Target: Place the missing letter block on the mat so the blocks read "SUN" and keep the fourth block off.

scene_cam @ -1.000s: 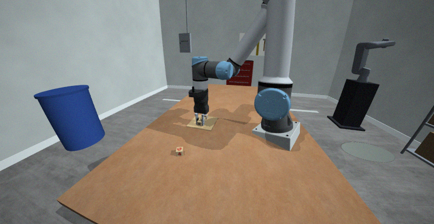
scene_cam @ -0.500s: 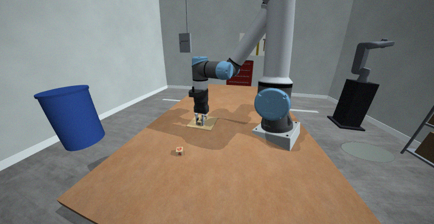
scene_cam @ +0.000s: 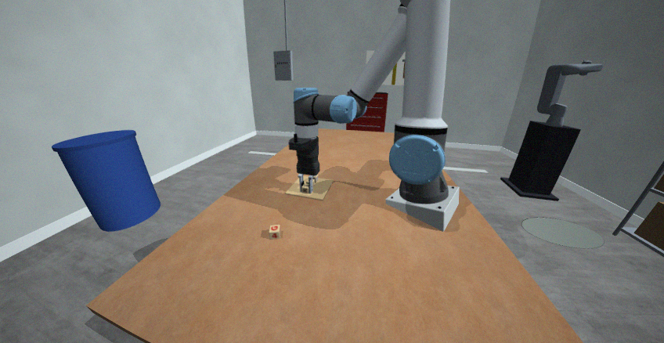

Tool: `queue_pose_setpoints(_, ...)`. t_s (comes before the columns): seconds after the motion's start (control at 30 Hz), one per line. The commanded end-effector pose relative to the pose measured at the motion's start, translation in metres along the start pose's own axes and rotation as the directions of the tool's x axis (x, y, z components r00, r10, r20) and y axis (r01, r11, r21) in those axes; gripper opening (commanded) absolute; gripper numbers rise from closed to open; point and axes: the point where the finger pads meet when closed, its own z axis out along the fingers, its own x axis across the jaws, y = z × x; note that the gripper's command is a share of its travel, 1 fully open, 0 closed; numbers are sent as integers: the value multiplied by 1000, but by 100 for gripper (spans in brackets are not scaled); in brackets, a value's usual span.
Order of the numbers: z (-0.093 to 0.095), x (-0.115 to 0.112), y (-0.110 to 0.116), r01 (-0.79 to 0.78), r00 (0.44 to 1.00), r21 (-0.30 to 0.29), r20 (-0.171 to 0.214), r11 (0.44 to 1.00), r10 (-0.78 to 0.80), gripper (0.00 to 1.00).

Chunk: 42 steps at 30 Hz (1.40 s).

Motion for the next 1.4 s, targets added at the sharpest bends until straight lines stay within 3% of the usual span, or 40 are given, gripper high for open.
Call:
queue_pose_setpoints(0.0, 1, -1, 0, -2, 1000, 0, 1, 1000, 2, 49)
queue_pose_setpoints(1.17, 1, -1, 0, -2, 1000, 0, 1, 1000, 2, 49)
queue_pose_setpoints(1.3, 1, -1, 0, -2, 1000, 0, 1, 1000, 2, 61)
queue_pose_setpoints(1.37, 1, -1, 0, -2, 1000, 0, 1, 1000, 2, 61)
